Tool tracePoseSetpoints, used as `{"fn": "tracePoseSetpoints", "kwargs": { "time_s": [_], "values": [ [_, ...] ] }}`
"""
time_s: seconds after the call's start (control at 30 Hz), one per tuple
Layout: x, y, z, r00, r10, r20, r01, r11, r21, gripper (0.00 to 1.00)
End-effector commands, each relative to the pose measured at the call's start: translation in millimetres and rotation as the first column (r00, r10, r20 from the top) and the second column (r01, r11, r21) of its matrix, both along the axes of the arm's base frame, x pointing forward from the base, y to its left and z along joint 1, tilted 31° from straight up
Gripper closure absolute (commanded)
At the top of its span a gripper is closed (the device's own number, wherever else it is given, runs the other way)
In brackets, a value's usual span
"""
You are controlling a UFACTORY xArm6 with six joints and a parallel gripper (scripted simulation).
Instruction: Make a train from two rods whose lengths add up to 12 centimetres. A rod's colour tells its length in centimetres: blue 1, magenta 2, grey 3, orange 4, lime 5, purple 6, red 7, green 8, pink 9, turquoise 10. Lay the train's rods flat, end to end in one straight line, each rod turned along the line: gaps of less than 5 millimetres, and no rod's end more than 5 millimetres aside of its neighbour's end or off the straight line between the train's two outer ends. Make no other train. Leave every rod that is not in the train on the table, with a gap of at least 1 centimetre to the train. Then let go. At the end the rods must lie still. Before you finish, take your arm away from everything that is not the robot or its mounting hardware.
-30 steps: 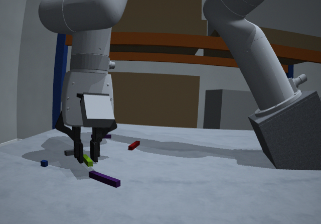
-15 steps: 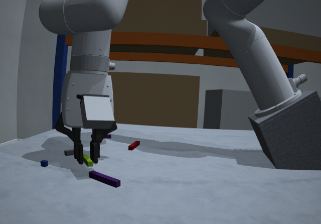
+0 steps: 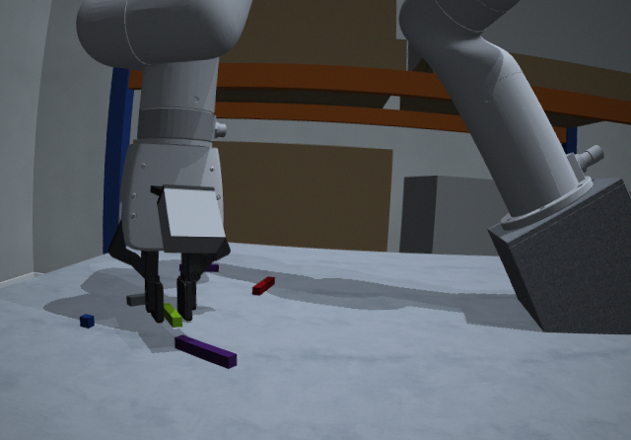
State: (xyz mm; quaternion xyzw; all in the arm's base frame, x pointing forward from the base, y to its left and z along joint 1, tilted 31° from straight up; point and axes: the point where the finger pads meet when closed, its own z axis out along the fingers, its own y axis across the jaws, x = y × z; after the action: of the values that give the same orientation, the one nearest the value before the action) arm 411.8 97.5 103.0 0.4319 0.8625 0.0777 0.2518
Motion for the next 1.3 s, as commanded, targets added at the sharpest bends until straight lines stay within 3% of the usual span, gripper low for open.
{"fn": "tracePoseSetpoints", "kwargs": {
  "time_s": [0.0, 0.33, 0.37, 1.27],
  "values": [
    [0.5, 0.5, 0.9, 1.000, 0.000, 0.002, 0.000, 1.000, 0.001, 0.76],
    [0.5, 0.5, 0.9, 1.000, 0.000, 0.002, 0.000, 1.000, 0.001, 0.76],
    [0.5, 0.5, 0.9, 1.000, 0.000, 0.002, 0.000, 1.000, 0.001, 0.96],
    [0.5, 0.5, 0.9, 1.000, 0.000, 0.002, 0.000, 1.000, 0.001, 0.96]
  ]
}}
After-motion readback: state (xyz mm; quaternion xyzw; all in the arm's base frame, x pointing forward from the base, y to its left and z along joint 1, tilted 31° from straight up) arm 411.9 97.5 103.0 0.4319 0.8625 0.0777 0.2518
